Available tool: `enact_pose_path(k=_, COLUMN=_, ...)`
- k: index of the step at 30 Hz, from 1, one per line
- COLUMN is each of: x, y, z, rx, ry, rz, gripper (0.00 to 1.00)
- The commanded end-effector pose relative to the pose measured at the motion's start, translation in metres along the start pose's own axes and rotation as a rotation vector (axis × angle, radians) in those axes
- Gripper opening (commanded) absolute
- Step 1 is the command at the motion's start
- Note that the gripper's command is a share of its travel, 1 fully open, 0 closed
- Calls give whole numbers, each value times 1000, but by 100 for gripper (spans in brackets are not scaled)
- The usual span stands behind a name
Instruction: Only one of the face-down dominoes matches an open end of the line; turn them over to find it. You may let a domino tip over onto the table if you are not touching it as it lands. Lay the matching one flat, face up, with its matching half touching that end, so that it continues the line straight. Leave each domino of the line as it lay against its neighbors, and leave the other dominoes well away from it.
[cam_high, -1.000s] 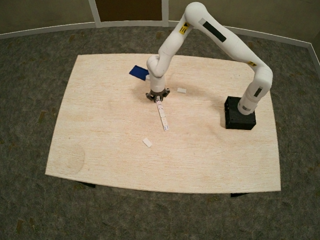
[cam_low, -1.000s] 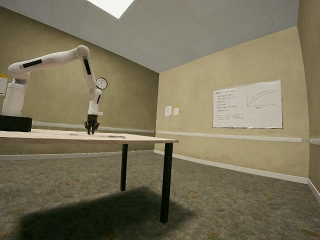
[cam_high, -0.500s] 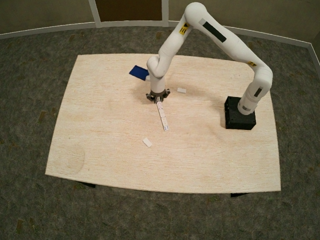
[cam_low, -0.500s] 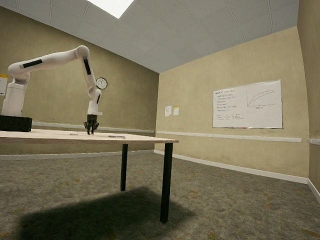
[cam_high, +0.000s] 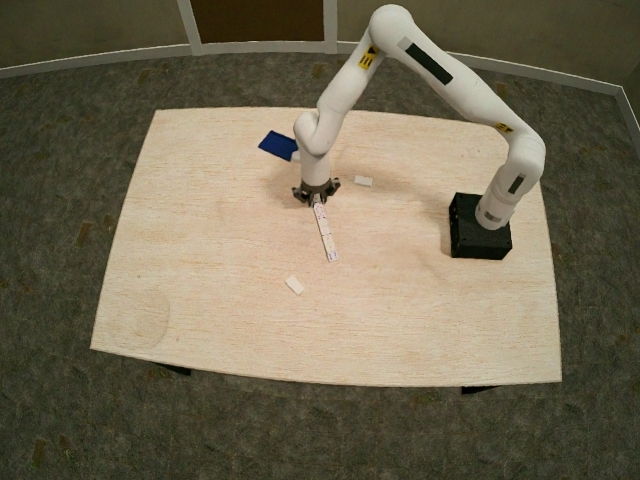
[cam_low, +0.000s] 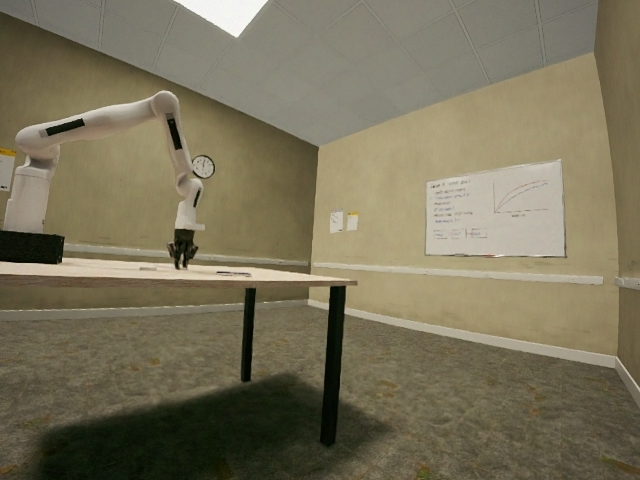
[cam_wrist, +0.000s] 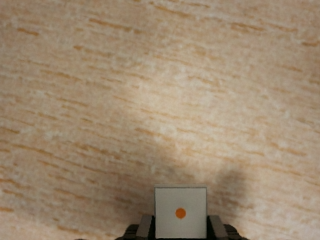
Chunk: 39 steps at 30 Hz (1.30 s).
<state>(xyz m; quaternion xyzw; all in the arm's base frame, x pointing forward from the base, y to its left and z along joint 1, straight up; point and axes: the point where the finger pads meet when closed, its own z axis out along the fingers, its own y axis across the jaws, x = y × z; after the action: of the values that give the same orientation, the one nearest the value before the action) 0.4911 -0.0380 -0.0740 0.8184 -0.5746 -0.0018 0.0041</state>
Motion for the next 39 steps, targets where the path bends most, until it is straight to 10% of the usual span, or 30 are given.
enact_pose_path(k=1, x=0, y=-1, z=-1, rx=1, ry=1, rz=0, gripper=30)
enact_pose_path(k=7, x=0, y=-1, z=-1, rx=1, ry=1, rz=0, gripper=30)
enact_pose_path(k=8, x=0, y=-1, z=-1, rx=1, ry=1, rz=0, gripper=48)
enact_pose_path(k=27, x=0, y=-1, z=-2, rx=1, ry=1, rz=0, gripper=48)
enact_pose_path(k=39, x=-18, y=-1, z=-36, rx=1, ry=1, rz=0, gripper=48)
